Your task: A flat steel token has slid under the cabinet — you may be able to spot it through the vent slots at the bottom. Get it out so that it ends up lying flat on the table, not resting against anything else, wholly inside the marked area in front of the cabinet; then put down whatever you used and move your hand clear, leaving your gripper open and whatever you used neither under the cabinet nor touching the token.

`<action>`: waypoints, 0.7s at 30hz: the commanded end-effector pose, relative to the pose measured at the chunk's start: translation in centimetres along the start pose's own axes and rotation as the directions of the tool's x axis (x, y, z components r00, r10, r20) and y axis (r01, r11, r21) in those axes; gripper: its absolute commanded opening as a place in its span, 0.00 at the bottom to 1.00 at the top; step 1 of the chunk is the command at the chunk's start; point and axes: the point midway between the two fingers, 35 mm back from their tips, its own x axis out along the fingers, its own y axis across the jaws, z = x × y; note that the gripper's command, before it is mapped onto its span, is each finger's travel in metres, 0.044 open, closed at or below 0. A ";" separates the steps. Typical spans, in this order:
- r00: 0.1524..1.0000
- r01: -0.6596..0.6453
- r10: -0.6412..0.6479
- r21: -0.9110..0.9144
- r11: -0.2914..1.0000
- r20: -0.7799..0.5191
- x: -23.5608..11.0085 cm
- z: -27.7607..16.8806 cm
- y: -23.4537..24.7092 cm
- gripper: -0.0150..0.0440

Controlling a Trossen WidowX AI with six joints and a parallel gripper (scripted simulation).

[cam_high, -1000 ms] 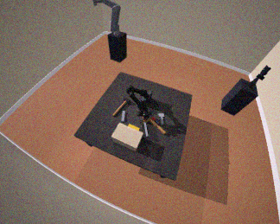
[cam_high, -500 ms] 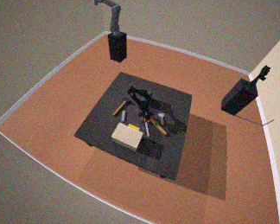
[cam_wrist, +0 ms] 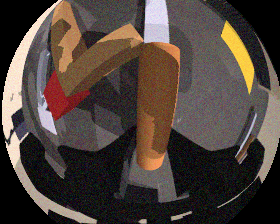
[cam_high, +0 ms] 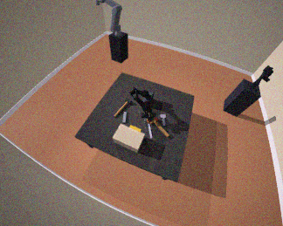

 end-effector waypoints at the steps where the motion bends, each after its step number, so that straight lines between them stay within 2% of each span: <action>1: 1.000 -0.007 0.007 -0.006 1.000 0.003 0.0 0.4 0.6 0.25; 21: 1.000 -0.008 0.008 -0.006 1.000 0.004 -0.1 1.1 2.3 0.25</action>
